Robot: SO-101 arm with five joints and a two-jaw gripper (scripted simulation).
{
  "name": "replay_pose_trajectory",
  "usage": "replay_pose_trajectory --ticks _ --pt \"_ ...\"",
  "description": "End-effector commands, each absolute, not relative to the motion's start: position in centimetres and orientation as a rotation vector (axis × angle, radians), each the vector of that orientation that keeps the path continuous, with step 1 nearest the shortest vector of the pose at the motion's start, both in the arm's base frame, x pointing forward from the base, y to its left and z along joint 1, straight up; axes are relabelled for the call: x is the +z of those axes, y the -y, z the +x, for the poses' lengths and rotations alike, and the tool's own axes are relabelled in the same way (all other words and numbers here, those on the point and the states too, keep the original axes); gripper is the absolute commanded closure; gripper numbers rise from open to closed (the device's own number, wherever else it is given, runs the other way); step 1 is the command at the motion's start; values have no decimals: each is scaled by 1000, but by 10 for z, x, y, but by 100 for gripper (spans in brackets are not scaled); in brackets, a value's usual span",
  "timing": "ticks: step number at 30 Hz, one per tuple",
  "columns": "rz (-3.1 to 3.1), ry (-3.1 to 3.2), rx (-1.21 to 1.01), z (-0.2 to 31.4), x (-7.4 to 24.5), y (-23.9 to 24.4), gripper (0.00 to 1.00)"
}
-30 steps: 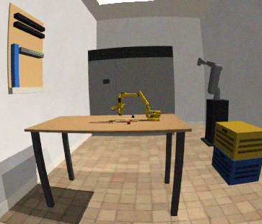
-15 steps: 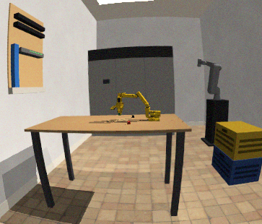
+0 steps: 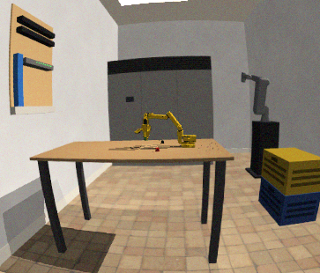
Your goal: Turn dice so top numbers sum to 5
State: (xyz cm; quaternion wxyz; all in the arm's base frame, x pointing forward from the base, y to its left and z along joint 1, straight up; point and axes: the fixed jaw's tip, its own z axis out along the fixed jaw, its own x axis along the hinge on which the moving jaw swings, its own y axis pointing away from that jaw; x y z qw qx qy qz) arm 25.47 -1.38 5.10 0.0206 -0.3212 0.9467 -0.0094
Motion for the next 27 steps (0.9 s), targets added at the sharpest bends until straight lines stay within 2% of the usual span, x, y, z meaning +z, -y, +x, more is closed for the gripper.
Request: replay_pose_trajectory --ticks 1,27 --pt "-981 -2884 -64 260 63 17 100" --pt "-987 -2900 -52 261 57 17 100"
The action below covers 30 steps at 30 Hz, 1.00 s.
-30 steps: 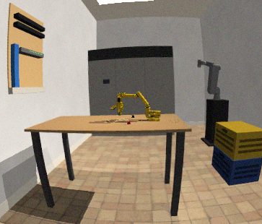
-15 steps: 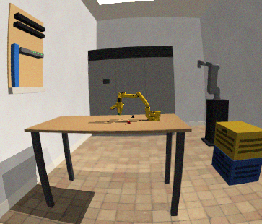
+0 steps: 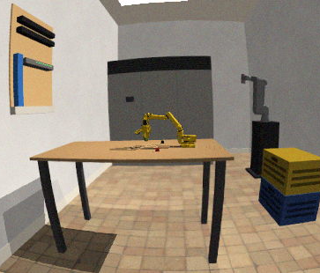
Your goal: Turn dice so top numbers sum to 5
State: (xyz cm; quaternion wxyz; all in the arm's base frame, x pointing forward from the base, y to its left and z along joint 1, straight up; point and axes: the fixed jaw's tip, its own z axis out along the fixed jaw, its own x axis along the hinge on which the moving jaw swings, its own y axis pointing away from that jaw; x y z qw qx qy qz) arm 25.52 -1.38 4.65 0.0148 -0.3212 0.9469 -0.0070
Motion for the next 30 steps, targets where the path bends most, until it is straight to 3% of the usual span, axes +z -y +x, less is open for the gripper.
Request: replay_pose_trajectory --ticks 1,30 --pt "-987 -2900 -52 261 57 17 100" --pt "-1001 -2944 -21 257 46 16 100"
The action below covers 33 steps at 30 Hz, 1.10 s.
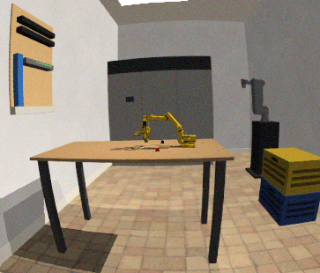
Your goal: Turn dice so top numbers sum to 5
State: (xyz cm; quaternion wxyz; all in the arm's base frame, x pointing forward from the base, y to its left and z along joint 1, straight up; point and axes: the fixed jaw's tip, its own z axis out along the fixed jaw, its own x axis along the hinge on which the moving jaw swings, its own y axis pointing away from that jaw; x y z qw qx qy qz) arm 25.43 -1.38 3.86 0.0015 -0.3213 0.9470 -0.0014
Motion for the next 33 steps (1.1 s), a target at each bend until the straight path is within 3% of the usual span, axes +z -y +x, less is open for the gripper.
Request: replay_pose_trajectory --ticks 1,33 --pt "-1002 -2945 -21 257 46 16 100" --pt "-1002 -2945 -21 257 35 17 100"
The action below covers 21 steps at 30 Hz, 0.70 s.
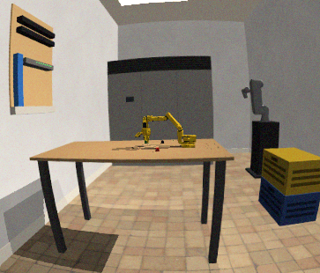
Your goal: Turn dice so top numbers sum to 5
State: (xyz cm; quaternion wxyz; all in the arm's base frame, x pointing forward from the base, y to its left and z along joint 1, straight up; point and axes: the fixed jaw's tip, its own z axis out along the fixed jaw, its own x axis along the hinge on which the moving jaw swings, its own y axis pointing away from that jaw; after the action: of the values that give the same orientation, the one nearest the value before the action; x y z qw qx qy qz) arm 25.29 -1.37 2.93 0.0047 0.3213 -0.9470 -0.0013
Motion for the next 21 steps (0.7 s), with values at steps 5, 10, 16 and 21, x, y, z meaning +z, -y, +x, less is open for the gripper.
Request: replay_pose_trajectory --ticks 5,10,16,21 --pt "1022 3004 22 257 33 17 100" --pt "1022 3004 22 257 33 17 100" --pt "1022 3004 22 258 29 17 100" --pt "1022 3004 22 258 27 17 100"
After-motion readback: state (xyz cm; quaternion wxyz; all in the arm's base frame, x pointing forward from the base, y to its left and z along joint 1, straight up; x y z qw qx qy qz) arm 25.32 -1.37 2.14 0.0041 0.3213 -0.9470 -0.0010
